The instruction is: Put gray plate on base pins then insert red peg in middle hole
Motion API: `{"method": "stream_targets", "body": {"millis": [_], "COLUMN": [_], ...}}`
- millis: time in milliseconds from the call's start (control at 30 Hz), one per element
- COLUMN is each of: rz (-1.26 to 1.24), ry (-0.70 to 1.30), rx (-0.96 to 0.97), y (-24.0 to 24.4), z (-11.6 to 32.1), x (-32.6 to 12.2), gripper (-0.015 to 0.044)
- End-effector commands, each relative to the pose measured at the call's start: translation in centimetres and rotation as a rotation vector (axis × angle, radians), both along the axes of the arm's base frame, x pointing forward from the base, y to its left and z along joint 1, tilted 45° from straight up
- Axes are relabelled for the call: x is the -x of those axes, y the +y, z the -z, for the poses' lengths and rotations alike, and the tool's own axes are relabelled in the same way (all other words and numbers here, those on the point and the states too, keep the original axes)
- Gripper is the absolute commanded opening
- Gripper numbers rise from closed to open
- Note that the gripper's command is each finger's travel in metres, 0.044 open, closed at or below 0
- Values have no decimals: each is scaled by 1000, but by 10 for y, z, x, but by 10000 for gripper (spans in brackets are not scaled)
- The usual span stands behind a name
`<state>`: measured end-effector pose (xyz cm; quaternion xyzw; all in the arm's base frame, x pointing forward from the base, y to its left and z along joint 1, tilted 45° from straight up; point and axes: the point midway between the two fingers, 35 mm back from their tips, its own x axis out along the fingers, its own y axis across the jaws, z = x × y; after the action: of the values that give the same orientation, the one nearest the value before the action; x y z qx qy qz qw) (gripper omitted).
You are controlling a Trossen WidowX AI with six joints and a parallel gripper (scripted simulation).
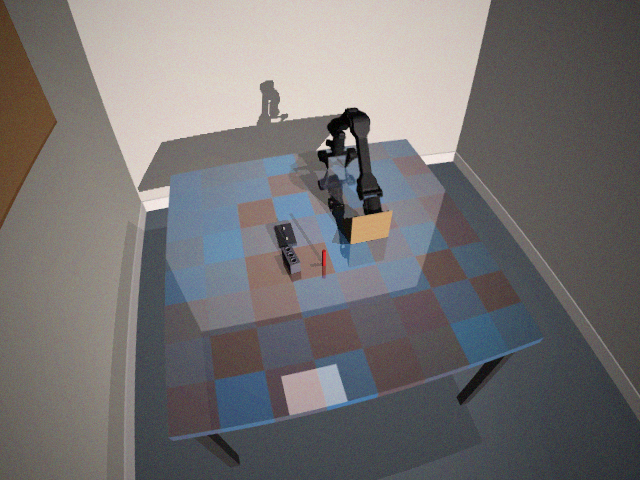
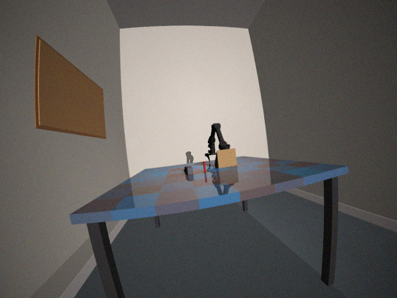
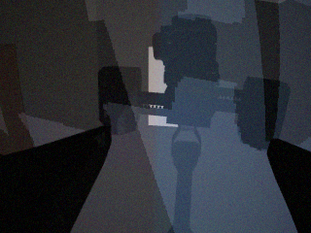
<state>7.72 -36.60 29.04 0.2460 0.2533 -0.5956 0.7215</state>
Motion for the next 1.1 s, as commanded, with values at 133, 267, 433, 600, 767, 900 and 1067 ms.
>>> {"method": "stream_targets", "body": {"millis": [133,267,433,600,767,900,1067], "rz": [-78,-101,-190,-178,-201,-183,-138], "ry": [-173,-201,-146,-119,-54,-10,101], "rx": [-71,-141,-198,-301,-395,-428,-435], "y": [34,56,85,119,183,218,297], "z": [4,18,40,70,112,132,175], "x": [-113,-156,-190,-230,-277,-293,-314], "gripper": [440,440,440,440,440,440,440]}}
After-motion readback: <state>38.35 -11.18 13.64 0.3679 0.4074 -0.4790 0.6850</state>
